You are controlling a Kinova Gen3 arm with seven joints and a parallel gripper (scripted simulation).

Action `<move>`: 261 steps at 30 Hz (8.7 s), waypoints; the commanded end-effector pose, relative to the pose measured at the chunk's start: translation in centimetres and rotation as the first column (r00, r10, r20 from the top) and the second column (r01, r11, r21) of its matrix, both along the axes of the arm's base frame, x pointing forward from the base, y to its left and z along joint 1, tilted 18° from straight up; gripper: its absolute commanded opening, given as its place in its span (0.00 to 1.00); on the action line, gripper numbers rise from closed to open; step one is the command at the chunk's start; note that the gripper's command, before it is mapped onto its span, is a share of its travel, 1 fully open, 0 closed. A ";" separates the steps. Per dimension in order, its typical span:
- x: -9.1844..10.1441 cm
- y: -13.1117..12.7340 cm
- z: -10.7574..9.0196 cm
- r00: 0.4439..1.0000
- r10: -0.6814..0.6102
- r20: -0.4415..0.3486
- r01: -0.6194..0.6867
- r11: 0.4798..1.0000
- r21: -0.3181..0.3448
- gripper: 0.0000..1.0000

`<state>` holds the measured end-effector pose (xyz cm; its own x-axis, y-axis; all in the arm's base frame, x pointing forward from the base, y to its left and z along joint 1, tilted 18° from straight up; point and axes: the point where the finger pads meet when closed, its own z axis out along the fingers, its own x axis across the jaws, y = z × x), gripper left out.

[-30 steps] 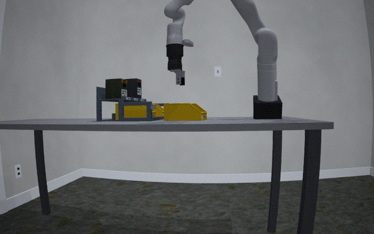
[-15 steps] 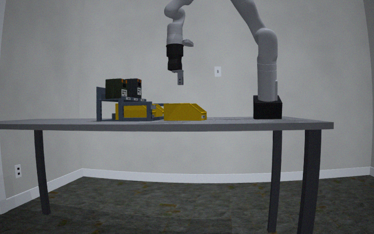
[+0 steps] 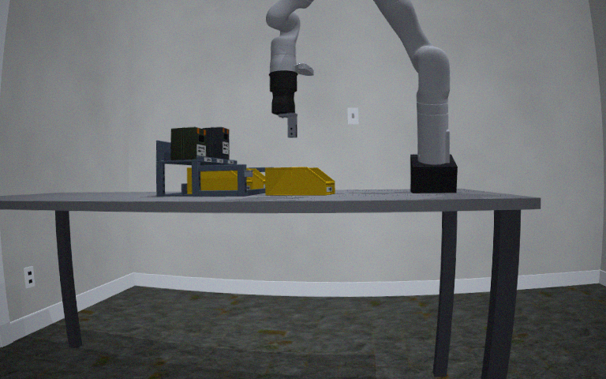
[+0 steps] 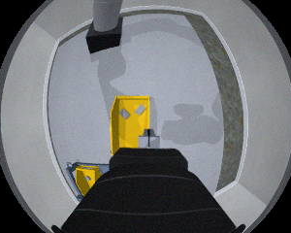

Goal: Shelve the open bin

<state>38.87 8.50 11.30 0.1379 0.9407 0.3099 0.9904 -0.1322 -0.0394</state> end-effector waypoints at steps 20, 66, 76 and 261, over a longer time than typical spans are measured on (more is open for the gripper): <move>0.1 0.0 0.1 1.000 -0.001 0.002 0.001 1.000 0.000 0.55; 0.1 0.3 -1.0 1.000 -0.001 0.002 0.001 1.000 0.000 0.55; 0.1 0.8 -2.4 1.000 -0.001 0.002 0.001 1.000 0.000 0.55; 0.2 3.4 -10.4 1.000 -0.001 0.002 0.001 1.000 0.000 0.55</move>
<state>39.04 11.95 0.96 0.1367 0.9406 0.3108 0.9906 -0.1318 -0.0369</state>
